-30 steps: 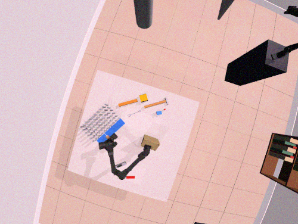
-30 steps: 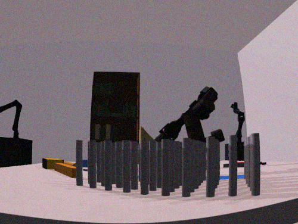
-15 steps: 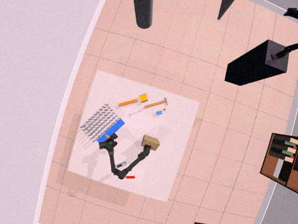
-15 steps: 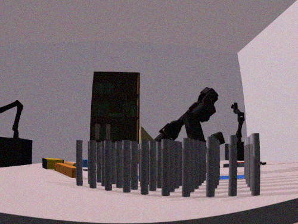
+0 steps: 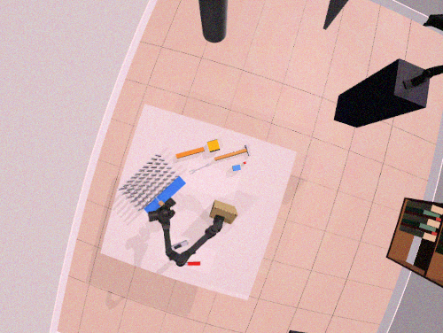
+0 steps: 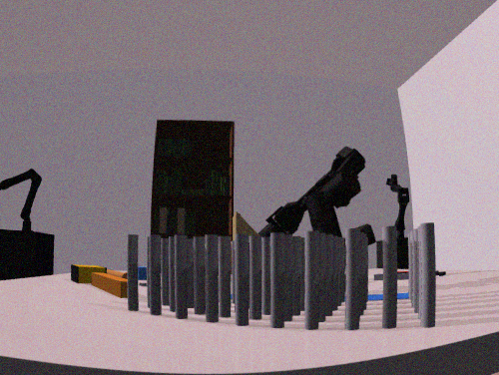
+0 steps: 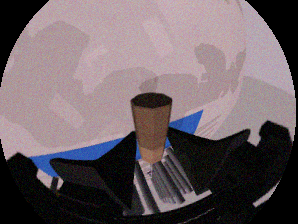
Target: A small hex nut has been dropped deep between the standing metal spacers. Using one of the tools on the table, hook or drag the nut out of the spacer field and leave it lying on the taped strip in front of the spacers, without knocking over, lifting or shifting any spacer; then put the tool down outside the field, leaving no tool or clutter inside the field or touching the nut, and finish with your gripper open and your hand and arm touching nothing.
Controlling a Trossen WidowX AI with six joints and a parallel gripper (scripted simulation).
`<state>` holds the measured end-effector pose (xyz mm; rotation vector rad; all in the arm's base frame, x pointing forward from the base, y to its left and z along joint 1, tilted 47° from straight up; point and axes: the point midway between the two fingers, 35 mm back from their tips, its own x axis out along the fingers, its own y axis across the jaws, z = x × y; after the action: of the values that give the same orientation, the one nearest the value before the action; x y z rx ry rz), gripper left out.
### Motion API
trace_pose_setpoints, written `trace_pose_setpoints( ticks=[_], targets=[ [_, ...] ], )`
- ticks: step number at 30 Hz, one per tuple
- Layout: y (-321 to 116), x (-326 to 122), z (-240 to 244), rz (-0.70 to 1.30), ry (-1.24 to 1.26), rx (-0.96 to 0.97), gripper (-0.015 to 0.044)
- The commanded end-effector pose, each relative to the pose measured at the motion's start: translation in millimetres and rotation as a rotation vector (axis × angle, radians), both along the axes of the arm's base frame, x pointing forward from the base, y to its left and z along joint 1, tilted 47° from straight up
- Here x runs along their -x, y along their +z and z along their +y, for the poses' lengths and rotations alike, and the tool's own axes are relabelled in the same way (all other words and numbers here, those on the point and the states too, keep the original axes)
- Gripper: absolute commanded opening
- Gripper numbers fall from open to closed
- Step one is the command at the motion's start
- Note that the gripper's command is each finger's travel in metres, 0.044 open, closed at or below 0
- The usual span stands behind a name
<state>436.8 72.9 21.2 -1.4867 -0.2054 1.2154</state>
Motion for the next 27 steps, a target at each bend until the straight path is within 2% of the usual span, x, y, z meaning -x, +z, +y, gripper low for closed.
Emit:
trace_pose_setpoints(
  ticks=[1,27],
  targets=[
    [0.3,1.0,-1.2,-0.002,-0.008,0.003,0.0],
    [0.5,14.1,1.9,-0.002,-0.007,0.003,0.0]
  ],
)
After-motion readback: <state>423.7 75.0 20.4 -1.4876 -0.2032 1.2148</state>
